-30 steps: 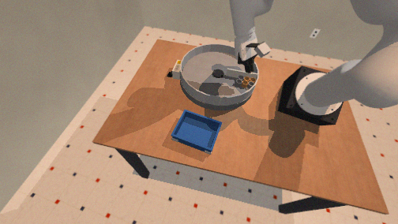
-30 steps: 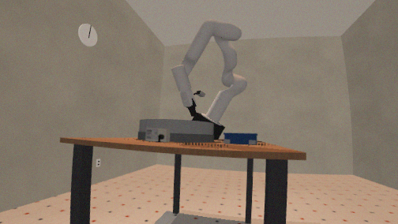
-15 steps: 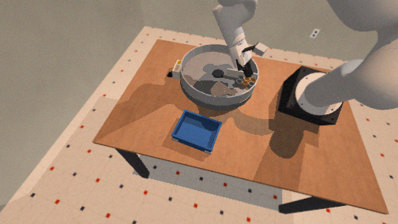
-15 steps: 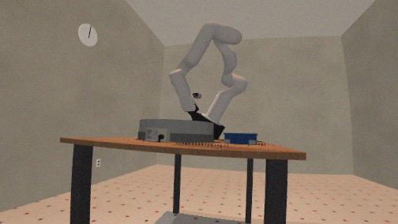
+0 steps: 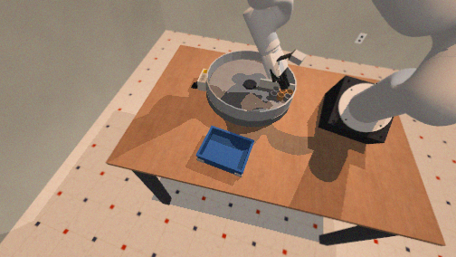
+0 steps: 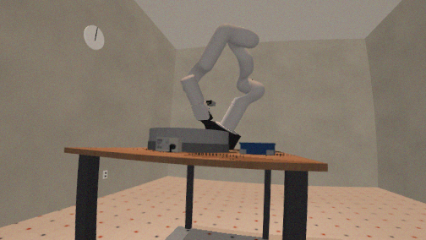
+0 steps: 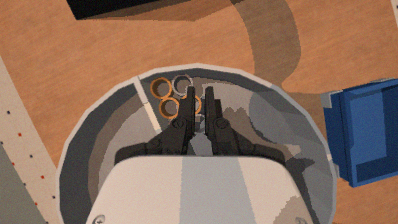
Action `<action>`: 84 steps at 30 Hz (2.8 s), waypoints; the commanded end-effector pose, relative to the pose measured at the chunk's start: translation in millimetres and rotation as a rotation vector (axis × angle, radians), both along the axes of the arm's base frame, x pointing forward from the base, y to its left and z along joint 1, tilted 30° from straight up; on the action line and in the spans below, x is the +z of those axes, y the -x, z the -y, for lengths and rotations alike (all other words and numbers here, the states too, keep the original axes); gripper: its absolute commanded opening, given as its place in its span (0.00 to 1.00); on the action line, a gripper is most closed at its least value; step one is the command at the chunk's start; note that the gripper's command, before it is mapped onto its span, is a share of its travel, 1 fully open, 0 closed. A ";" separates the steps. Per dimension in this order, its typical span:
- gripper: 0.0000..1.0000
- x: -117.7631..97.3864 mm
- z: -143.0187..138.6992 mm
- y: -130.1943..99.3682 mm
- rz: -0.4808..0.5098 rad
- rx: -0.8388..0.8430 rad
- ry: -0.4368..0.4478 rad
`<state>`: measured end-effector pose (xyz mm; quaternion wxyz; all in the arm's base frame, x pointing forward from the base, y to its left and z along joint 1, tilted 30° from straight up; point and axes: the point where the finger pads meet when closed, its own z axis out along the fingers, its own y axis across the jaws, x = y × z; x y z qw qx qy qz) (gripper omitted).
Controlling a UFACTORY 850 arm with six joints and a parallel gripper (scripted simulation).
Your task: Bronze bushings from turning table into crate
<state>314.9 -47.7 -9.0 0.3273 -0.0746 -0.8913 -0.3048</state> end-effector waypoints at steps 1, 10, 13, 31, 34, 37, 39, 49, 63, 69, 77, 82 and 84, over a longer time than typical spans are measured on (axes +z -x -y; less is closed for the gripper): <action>0.11 -12.3 -6.6 -1.6 0.001 0.000 0.000; 0.11 -16.4 -8.8 -2.0 0.001 0.000 0.000; 0.11 -16.4 -8.8 -2.0 0.001 0.000 0.000; 0.11 -28.7 -15.8 -3.1 0.001 0.000 0.000; 0.11 -33.2 -18.4 -3.5 0.001 0.000 0.000; 0.11 -36.7 -20.4 -3.8 0.001 0.000 0.000; 0.11 -38.2 -21.2 -3.9 0.001 0.000 0.000; 0.11 -39.2 -21.9 -4.0 0.001 0.000 0.000; 0.11 -44.8 -25.0 -4.5 0.001 0.000 0.001; 0.11 -48.7 -27.2 -4.9 0.001 0.000 0.001; 0.11 -48.7 -27.2 -4.9 0.001 0.000 0.001; 0.00 -48.7 -27.2 -4.9 0.001 0.000 0.001; 0.00 -48.7 -27.2 -4.9 0.001 0.000 0.001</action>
